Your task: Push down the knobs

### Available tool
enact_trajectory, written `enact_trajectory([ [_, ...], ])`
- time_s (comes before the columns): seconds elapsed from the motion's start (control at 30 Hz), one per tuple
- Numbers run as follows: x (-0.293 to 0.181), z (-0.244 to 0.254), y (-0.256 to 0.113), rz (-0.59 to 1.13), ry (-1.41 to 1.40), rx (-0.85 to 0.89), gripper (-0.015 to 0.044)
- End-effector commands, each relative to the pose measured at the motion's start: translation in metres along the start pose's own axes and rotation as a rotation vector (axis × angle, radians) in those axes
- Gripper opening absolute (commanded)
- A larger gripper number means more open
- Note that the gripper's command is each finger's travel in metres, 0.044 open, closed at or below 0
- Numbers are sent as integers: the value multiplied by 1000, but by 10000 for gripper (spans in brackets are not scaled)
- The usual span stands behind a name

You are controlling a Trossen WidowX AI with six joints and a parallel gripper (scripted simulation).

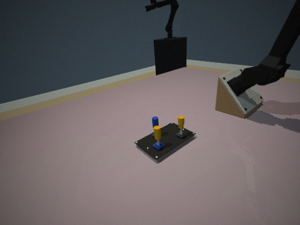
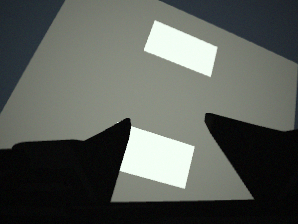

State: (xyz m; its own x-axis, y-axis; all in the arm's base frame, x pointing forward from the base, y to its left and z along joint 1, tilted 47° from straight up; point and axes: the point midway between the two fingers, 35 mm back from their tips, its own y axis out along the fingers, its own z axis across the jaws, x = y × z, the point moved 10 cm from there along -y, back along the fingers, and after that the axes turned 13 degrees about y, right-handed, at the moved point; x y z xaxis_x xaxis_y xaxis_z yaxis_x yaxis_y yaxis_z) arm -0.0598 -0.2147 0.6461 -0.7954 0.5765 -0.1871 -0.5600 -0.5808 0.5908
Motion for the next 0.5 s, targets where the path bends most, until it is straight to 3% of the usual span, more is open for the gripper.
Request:
enact_trajectory([
  [0.0,0,0,0,2,2,1,374],
  [0.47,22,28,-14,26,167,151,6],
])
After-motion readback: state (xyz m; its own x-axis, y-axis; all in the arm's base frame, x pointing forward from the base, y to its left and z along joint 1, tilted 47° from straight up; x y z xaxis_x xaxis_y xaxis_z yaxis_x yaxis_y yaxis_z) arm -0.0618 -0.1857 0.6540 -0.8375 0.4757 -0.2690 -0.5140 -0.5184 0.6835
